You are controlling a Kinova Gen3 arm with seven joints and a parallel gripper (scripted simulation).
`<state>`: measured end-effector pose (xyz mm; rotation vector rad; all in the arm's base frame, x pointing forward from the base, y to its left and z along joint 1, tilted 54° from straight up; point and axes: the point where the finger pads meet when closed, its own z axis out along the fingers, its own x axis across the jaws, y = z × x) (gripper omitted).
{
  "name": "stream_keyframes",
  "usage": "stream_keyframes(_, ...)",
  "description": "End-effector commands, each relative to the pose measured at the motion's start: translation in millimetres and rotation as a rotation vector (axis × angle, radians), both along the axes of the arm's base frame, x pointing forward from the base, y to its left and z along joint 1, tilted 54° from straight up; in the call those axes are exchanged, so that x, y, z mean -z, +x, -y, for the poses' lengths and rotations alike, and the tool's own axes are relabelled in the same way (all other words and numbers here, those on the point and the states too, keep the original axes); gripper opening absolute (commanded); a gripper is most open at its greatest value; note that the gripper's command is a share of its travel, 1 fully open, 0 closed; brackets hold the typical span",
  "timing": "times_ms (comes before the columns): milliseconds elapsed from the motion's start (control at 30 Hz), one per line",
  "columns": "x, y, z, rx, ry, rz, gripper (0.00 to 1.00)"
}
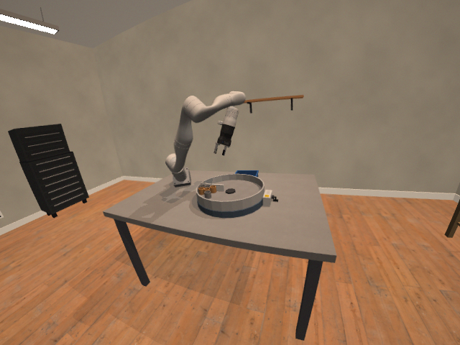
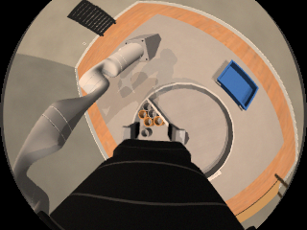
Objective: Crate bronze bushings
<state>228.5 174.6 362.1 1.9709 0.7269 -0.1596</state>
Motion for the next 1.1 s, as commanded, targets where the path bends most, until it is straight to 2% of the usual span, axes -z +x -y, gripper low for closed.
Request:
stream_keyframes(0, 4.8, -0.4, -16, -0.032, -0.001, -0.006, 1.0)
stream_keyframes(333, 4.8, -0.4, -16, -0.032, -0.001, -0.006, 1.0)
stream_keyframes(500, 6.4, 18.1, -69, -0.194, 0.015, -0.064, 1.0)
stream_keyframes(900, 6.4, 18.1, -69, -0.194, 0.015, -0.064, 1.0)
stream_keyframes(1067, 7.9, 36.5, -121, -0.356, 0.03, -0.122, 1.0)
